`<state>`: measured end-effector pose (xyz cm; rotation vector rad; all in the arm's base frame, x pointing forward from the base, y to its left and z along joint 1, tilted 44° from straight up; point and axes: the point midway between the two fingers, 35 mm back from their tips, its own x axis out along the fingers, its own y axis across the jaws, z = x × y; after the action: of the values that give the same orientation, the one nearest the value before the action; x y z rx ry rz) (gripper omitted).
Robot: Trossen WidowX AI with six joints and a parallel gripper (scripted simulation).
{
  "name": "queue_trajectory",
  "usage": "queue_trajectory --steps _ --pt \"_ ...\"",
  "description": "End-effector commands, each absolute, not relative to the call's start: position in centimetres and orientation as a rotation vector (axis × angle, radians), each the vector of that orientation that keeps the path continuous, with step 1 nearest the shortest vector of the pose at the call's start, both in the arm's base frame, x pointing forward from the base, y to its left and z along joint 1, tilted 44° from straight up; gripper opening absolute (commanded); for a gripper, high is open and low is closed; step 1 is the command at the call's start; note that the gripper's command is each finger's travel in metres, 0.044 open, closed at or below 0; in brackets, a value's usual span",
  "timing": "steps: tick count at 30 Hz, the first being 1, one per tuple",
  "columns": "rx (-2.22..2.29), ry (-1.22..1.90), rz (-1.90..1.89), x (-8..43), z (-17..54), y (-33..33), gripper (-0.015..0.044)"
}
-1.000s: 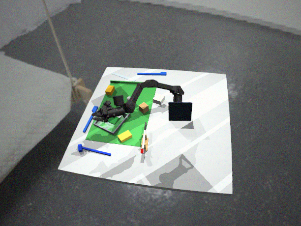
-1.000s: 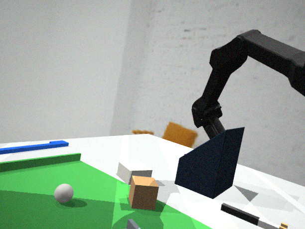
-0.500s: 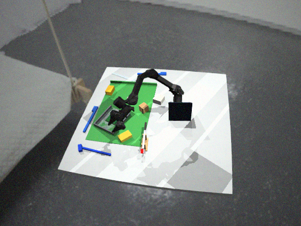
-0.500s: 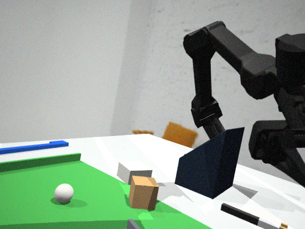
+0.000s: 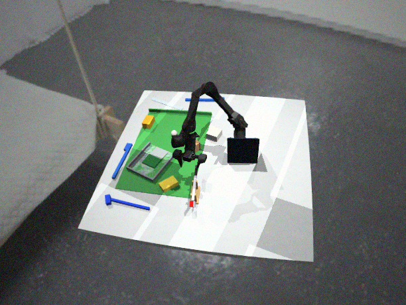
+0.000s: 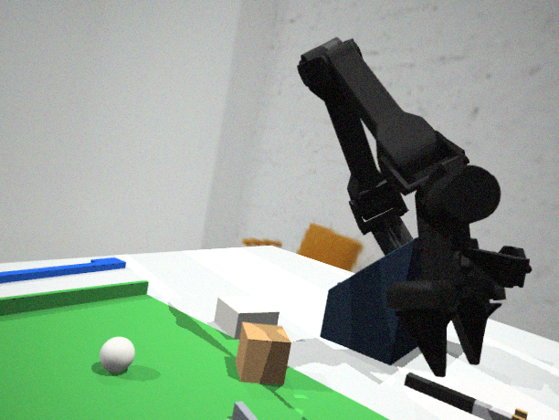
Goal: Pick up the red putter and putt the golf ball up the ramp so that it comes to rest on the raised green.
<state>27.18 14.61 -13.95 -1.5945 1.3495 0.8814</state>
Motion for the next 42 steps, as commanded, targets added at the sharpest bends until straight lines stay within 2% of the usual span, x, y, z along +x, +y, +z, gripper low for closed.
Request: queue_trajectory --steps 1,42 --pt "-1.702 1.451 1.011 24.3 -12.8 11.5 0.0440" --pt "-1.704 1.452 1.008 25.2 -18.2 7.2 0.0440"
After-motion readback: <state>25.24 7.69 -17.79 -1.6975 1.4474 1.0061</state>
